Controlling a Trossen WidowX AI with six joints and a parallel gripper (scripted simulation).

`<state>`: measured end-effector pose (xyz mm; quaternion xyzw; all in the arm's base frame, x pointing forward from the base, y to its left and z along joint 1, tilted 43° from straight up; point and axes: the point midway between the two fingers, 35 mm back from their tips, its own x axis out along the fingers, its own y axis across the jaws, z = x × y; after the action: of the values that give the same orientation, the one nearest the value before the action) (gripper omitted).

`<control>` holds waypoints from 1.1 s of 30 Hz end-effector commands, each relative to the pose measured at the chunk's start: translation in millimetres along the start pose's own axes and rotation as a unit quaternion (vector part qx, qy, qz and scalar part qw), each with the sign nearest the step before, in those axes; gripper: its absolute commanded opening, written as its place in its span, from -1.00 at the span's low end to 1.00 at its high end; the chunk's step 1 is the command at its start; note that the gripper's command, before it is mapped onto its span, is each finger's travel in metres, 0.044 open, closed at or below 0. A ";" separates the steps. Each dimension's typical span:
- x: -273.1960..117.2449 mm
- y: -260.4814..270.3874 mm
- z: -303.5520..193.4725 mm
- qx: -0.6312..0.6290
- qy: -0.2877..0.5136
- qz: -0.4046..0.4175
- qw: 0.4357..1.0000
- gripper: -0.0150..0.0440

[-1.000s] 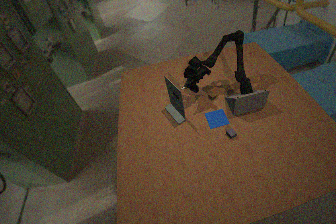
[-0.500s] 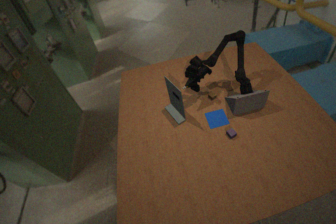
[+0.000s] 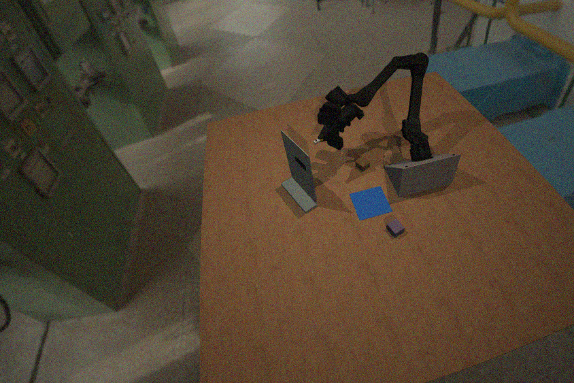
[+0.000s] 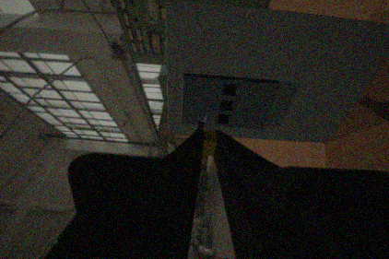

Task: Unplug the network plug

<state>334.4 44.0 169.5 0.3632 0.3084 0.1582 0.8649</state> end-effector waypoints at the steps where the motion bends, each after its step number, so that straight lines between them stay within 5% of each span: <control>1: -5.5 12.5 -1.0 0.001 -0.002 0.000 1.000 -0.49; 10: -7.2 22.5 -9.5 0.007 0.006 -0.011 1.000 -0.49; 33: 34.8 -35.9 -108.2 0.023 0.139 -0.214 0.967 -0.49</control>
<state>299.5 92.3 84.8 0.2996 0.4767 0.0317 0.8258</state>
